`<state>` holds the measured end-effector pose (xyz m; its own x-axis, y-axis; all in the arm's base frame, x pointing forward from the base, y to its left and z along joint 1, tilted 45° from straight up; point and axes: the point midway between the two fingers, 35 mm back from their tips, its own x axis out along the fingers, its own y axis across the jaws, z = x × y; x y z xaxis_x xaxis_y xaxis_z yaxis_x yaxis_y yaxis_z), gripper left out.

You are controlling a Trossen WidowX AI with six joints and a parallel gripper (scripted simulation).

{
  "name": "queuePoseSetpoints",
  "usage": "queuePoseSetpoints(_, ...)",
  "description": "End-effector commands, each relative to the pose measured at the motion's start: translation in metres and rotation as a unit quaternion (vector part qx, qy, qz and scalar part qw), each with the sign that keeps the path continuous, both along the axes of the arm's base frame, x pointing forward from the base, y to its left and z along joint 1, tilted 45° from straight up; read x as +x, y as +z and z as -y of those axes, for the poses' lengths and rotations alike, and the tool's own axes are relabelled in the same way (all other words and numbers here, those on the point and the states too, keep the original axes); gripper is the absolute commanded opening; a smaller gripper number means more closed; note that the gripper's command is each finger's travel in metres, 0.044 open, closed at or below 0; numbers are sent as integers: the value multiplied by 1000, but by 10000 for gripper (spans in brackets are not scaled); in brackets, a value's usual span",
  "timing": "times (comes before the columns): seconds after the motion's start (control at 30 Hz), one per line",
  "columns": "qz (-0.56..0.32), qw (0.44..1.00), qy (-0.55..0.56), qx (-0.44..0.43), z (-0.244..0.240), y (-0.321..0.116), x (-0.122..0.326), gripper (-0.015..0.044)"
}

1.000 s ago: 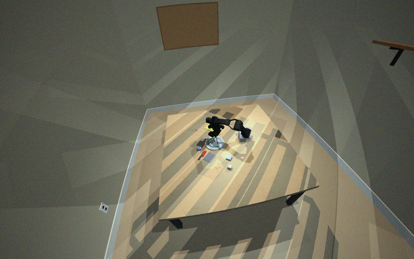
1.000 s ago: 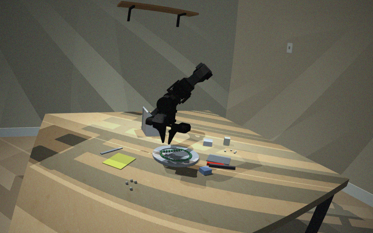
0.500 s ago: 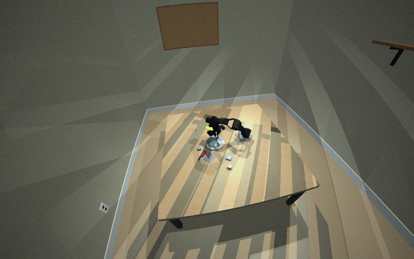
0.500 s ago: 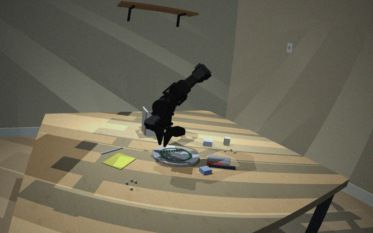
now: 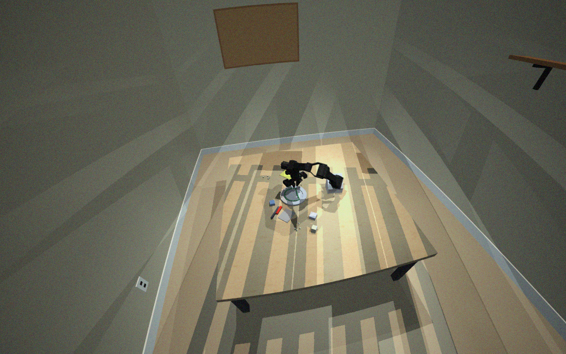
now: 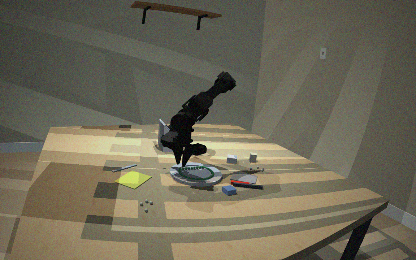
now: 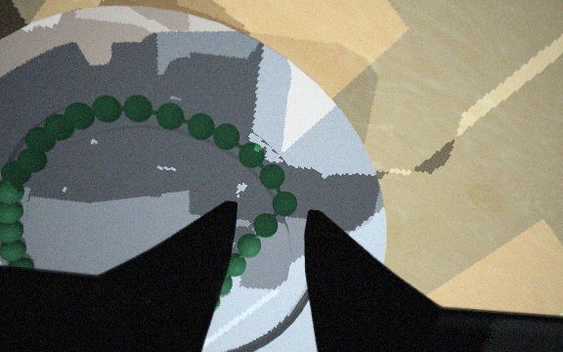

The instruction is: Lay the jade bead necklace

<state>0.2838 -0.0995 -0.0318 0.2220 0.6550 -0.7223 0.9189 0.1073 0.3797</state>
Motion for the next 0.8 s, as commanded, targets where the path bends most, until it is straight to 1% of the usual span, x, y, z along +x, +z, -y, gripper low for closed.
queuePoseSetpoints(0.0, -7, 1000, 0, 8, -8, -7, -2, 120)
queuePoseSetpoints(0.5, -10, 1000, 0, 11, -15, -14, -1, 120)
queuePoseSetpoints(0.63, -7, 1000, 1, 7, -13, -12, 0, 15)
queuePoseSetpoints(0.67, -7, 1000, 1, 7, -13, -12, 0, 0)
queuePoseSetpoints(0.77, -7, 1000, 1, 7, -13, -12, 0, 0)
